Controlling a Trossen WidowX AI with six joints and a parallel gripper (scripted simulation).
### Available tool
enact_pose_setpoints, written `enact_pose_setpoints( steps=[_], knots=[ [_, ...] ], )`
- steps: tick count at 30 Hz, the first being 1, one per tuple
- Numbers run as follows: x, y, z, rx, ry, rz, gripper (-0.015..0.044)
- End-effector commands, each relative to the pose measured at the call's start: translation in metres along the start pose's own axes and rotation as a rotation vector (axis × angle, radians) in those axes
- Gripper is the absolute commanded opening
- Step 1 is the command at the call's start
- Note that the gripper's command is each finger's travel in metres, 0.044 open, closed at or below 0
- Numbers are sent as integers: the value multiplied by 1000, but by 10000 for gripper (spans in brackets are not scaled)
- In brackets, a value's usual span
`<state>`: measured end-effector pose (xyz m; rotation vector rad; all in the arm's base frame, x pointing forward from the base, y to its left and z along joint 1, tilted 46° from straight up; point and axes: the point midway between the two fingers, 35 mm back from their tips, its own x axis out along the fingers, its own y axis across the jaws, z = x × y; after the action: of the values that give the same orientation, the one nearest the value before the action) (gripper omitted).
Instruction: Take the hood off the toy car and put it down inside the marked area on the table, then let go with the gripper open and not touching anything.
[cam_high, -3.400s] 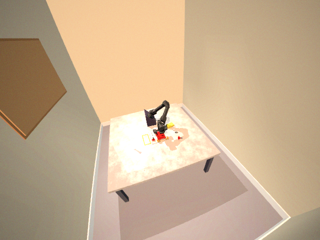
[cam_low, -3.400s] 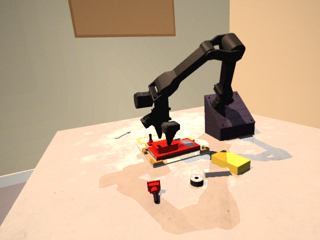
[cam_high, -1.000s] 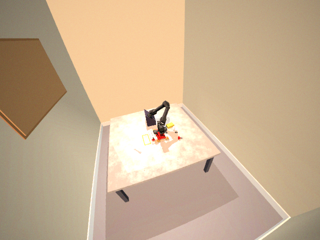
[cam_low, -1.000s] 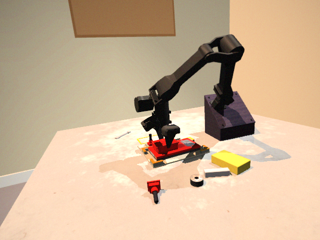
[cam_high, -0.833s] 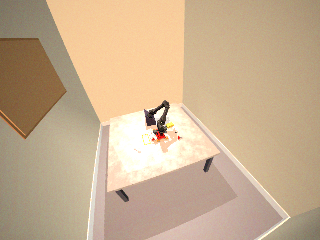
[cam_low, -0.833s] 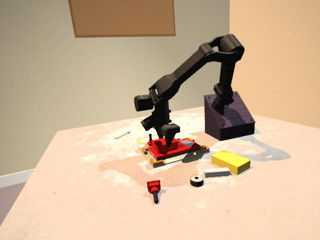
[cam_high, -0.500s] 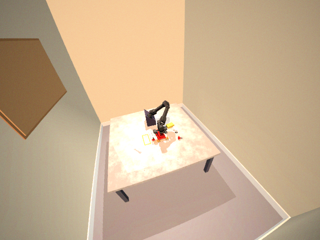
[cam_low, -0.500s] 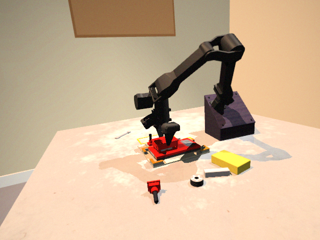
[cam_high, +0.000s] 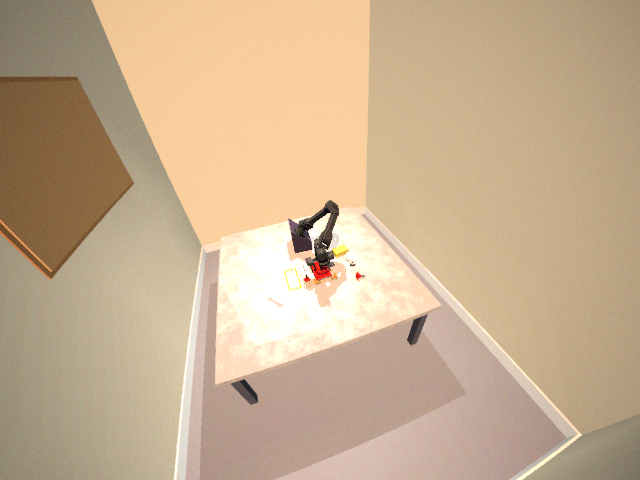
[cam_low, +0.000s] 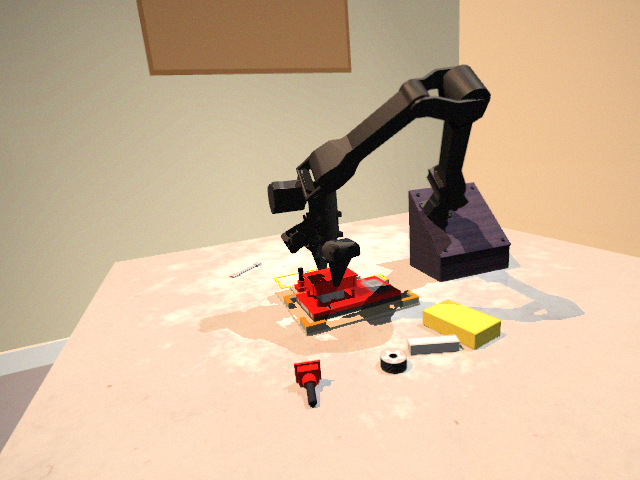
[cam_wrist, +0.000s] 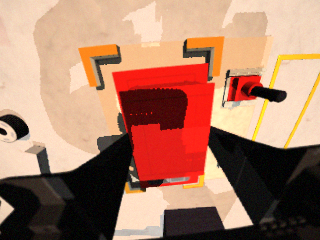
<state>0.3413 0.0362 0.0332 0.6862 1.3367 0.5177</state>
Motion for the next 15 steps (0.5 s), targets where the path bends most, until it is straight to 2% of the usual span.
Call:
enact_pose_setpoints(
  steps=[1, 8, 15],
  knots=[
    [-9, 1, 3, -9, -7, 0, 0],
    [-46, 1, 2, -8, -7, 0, 0],
    [-43, -24, 4, 5, -7, -9, 0]
  ],
)
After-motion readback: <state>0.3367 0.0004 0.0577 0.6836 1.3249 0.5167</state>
